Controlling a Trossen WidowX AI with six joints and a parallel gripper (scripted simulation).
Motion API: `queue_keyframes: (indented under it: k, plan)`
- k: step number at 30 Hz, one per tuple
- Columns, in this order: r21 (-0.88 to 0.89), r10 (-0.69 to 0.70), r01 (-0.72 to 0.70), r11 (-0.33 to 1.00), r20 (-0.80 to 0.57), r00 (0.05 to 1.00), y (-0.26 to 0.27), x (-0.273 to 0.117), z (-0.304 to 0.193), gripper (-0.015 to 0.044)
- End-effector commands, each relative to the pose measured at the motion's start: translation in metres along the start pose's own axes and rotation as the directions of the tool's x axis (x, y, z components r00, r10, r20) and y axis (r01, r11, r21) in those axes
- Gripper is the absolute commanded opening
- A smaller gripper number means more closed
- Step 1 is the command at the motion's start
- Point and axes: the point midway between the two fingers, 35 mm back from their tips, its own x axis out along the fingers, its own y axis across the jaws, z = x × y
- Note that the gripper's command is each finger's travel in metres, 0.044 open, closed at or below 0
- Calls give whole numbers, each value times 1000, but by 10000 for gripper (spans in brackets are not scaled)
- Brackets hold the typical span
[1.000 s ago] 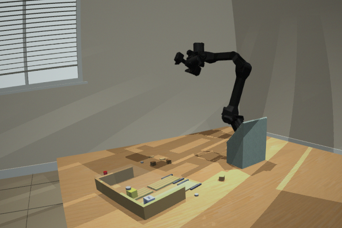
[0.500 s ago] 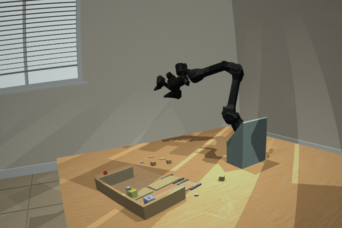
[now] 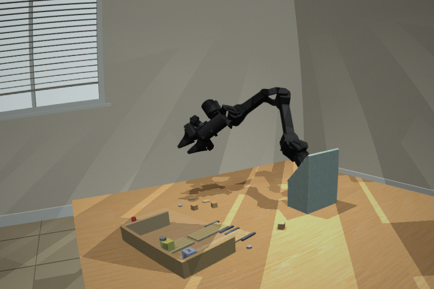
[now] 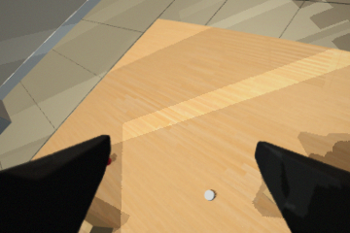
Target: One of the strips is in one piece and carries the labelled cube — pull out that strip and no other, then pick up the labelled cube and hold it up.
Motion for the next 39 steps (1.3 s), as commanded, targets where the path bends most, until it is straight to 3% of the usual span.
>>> queue_keyframes:
  k: [1, 9, 15, 26, 31, 39]
  plan:
    - [-126, 70, -78, 989, -70, 995, 44, -8, -46, 400]
    - [-433, 206, -279, 857, -207, 956, 122, -61, -153, 400]
    - [-672, 290, -403, 621, -281, 915, 146, -125, -230, 400]
    - [-697, 298, -411, 588, -286, 911, 146, -132, -238, 400]
    - [-715, 214, -453, 533, -404, 889, 163, -119, -261, 269]
    - [-722, -58, -536, 438, -617, 784, 177, -90, -312, 59]
